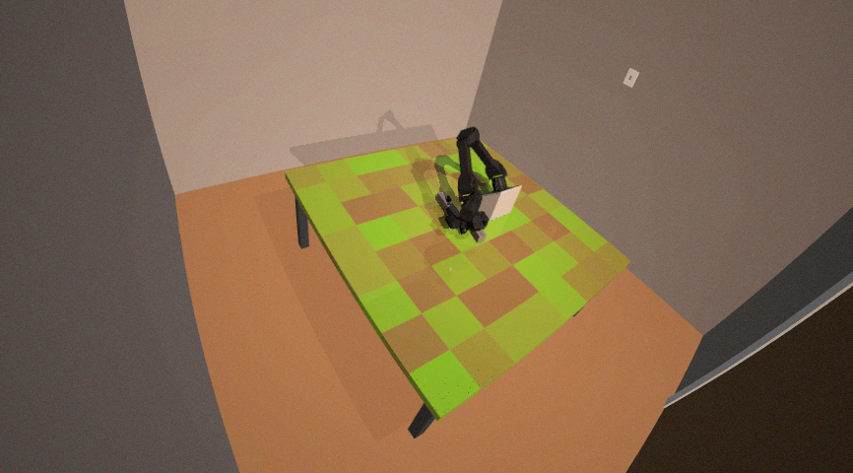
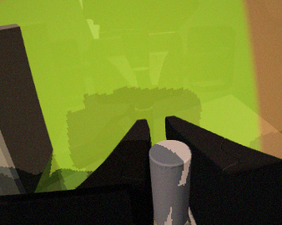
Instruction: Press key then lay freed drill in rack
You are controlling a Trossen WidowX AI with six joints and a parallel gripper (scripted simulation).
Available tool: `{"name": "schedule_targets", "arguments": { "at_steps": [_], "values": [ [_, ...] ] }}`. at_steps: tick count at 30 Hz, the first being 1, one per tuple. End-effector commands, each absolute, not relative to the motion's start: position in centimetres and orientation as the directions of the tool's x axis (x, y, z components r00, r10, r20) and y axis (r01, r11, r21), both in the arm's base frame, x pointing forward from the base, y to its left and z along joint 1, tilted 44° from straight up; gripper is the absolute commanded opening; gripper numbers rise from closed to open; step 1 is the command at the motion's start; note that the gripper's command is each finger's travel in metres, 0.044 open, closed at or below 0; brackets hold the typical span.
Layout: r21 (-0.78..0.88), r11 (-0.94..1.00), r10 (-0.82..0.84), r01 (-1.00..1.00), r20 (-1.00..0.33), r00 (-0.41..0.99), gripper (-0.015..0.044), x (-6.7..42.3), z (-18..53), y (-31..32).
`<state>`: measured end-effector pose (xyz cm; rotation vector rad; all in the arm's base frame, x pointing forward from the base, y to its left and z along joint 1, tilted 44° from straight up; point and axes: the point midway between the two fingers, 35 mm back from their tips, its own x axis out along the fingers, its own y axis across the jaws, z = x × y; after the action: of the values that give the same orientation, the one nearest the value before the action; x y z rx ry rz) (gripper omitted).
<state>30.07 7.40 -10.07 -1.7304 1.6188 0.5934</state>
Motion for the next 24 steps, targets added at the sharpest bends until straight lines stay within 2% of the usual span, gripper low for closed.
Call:
{"name": "schedule_targets", "arguments": {
  "at_steps": [1, 18, 24],
  "values": [
    [-0.169, 0.008, -0.672, -0.986, -0.731, 0.12, 0.0, 30.08, -10.51, 7.9],
    [-0.169, 0.008, -0.673, -0.986, -0.73, 0.12, 0.044, 30.04, -10.07, 7.16],
    [-0.169, 0.008, -0.673, -0.986, -0.73, 0.12, 0.044, 30.03, -10.05, 6.95]
  ]
}}
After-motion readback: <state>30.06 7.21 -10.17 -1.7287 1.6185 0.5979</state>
